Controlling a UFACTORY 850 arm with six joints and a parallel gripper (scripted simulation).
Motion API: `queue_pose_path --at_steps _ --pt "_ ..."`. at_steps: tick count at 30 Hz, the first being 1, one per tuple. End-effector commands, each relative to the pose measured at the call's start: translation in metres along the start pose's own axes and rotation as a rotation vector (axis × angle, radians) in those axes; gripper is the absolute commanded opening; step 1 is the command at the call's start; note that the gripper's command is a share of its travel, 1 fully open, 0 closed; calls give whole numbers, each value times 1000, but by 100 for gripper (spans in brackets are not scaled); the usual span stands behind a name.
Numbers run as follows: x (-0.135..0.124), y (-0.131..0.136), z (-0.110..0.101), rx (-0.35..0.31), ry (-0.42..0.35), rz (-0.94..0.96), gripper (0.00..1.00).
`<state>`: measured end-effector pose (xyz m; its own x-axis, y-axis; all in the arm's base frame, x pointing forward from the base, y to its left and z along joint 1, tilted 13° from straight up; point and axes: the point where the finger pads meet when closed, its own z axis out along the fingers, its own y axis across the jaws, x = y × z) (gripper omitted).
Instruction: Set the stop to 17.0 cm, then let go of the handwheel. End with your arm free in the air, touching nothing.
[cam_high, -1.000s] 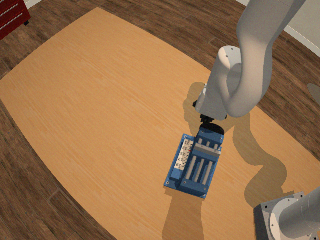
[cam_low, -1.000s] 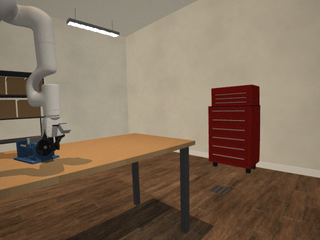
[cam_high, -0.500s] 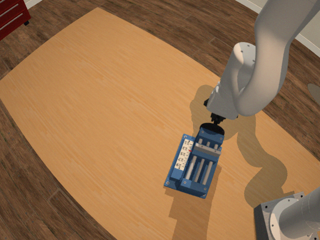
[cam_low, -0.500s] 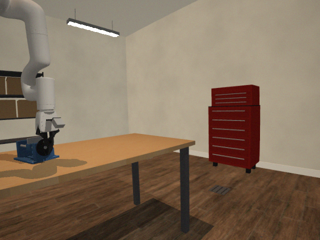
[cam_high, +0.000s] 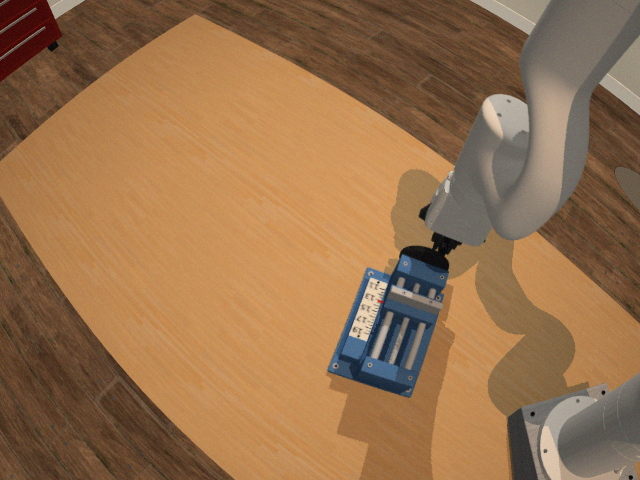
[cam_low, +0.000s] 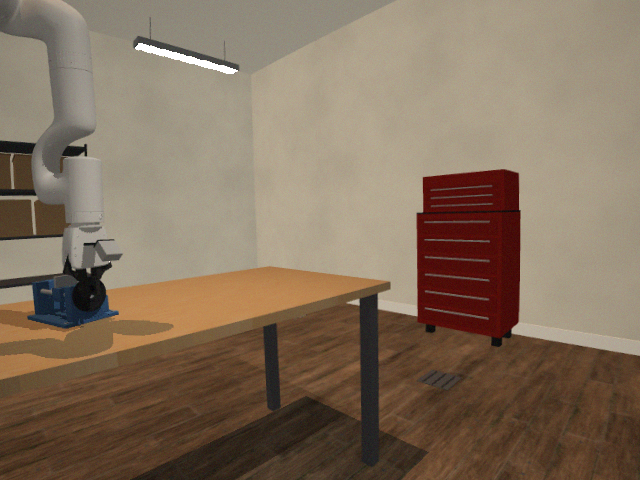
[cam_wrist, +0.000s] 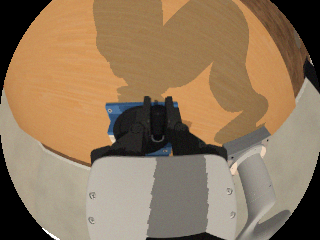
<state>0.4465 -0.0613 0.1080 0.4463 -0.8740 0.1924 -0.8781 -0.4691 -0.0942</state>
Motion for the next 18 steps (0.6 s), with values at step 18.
queue_pose_path --at_steps 18 --pt "0 9 14 2 7 1 6"
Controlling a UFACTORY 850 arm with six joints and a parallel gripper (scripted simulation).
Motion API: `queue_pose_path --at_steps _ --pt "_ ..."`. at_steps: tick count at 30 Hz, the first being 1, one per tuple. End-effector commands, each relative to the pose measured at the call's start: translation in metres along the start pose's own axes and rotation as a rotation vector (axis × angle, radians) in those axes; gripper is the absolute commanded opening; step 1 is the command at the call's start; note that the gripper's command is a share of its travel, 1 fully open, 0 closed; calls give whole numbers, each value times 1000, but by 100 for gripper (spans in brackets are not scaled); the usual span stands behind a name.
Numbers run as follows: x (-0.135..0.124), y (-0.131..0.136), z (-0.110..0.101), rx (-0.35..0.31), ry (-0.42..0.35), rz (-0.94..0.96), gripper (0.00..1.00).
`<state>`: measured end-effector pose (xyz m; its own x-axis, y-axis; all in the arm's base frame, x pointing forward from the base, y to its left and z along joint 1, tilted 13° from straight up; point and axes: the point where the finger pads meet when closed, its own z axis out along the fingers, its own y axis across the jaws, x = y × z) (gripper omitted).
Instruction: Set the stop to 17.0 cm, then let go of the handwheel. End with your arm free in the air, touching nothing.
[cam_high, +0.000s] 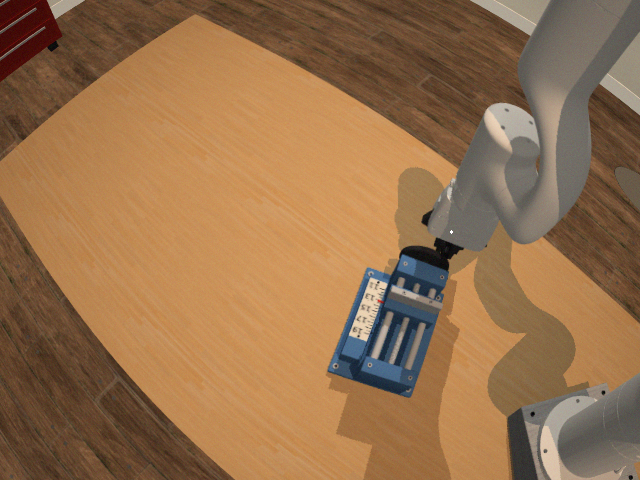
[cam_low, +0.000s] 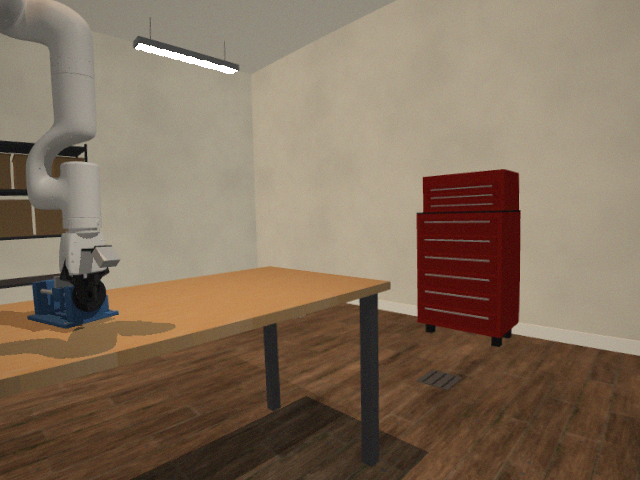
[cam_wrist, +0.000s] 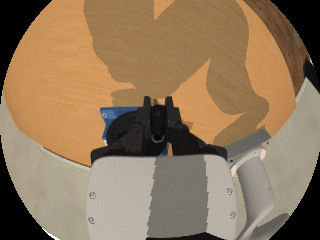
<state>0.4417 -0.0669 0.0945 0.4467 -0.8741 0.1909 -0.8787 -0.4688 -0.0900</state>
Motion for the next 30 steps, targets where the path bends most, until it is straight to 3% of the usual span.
queue_pose_path --at_steps 1,20,30 --pt "0 1 2 6 9 1 6" --pt "1 -2 22 6 9 1 6" --pt "1 -29 40 6 9 1 6"
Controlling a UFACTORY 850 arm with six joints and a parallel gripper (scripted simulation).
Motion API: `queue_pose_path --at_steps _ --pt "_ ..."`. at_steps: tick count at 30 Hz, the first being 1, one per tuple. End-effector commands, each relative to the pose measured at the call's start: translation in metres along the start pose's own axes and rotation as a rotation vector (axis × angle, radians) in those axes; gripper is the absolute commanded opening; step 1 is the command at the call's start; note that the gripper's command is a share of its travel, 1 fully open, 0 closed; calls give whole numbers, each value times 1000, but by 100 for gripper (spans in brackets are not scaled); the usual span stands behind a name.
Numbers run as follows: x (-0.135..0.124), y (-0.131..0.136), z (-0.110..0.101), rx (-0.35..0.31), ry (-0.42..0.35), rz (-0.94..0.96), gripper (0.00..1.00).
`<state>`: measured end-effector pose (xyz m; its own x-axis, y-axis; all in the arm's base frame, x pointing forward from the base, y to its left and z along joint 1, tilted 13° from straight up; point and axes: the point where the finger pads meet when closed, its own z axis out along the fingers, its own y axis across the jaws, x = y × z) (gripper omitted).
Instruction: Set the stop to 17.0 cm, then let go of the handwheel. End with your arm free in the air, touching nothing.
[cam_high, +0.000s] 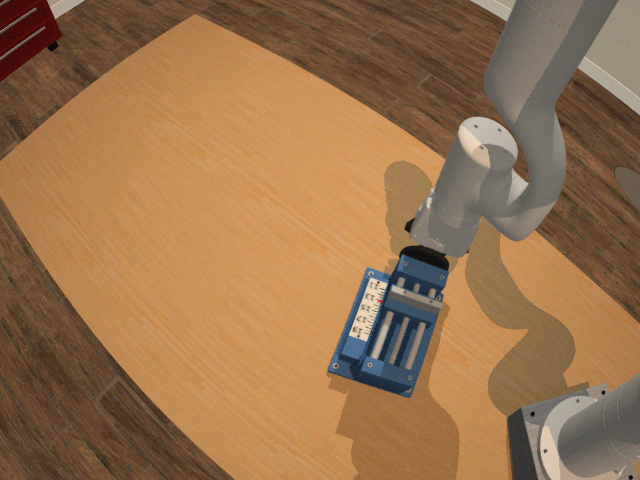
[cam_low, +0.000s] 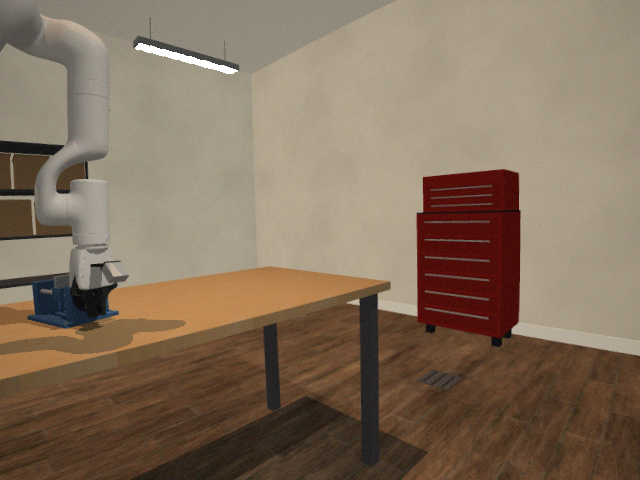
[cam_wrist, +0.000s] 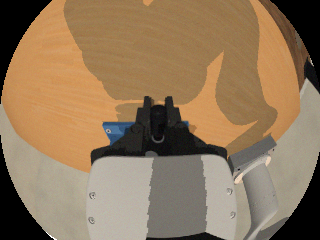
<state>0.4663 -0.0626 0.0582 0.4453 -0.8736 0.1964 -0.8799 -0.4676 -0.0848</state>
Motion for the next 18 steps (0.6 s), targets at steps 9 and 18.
queue_pose_path --at_steps 9,18 --pt "0 -19 -1 12 3 0 6" --pt "0 -29 -6 12 3 0 6"
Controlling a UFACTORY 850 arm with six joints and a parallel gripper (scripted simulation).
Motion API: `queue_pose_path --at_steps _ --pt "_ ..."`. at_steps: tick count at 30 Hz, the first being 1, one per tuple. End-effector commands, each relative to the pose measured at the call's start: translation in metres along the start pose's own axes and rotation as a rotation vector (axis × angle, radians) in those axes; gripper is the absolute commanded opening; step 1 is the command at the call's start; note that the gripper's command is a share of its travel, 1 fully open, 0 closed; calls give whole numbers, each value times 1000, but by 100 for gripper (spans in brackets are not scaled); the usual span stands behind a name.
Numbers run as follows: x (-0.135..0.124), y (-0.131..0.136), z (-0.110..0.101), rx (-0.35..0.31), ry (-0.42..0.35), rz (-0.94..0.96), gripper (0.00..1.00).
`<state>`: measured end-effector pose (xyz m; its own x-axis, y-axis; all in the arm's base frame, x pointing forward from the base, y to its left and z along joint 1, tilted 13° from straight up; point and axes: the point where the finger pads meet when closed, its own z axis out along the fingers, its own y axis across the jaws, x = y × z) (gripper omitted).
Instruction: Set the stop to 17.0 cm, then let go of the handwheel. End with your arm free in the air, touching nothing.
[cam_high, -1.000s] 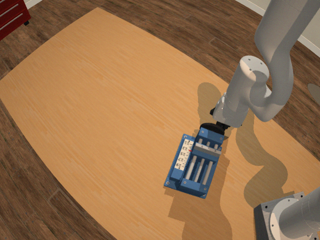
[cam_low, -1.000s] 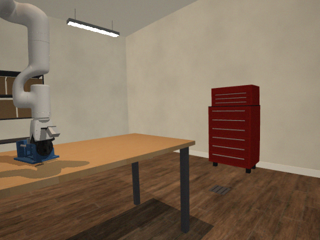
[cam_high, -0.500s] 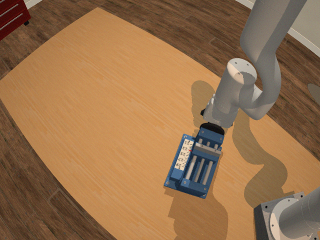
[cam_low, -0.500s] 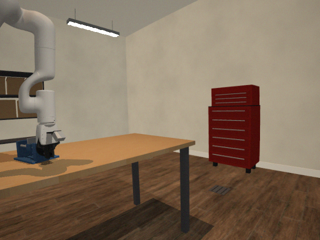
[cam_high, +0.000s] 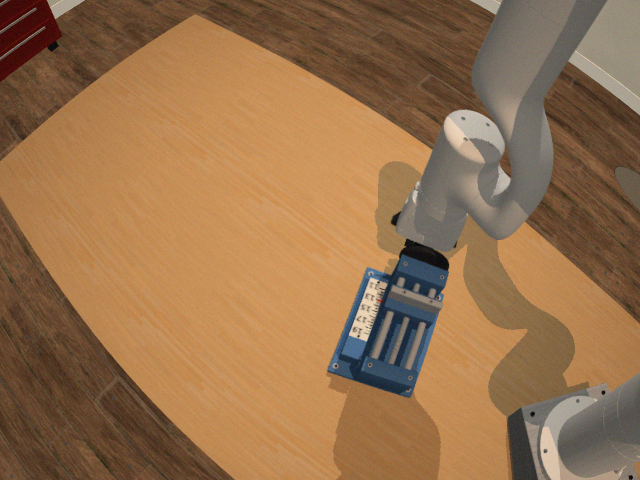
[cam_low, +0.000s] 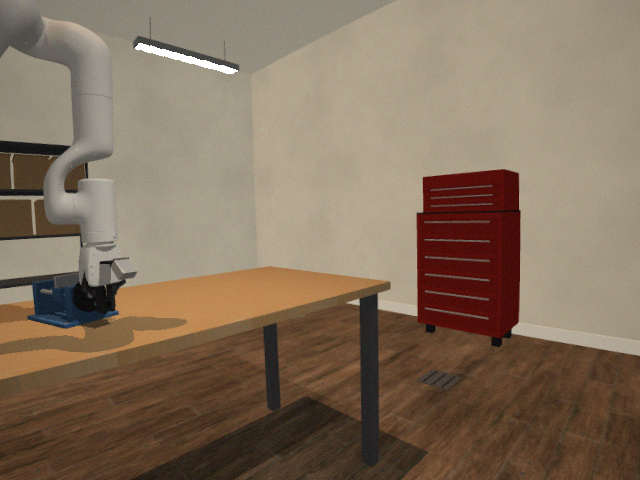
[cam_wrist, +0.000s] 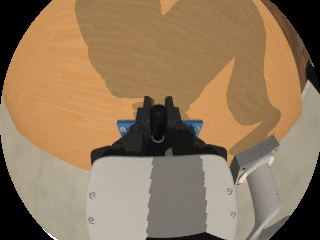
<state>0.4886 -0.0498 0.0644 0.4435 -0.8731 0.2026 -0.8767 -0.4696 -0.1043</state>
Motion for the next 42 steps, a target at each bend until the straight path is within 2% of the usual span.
queue_pose_path --at_steps 1,19,25,28,30,34,42 --pt "0 -3 -2 -8 -3 0 6" --pt "0 -14 -22 -8 -3 0 6" --pt "1 -13 -37 -8 -3 0 6" --pt "1 -5 -49 -8 -4 0 6" --pt "1 11 -57 -8 -3 0 6" --pt "1 26 -56 -8 -3 0 6" --pt "1 37 -50 -8 -3 0 6"
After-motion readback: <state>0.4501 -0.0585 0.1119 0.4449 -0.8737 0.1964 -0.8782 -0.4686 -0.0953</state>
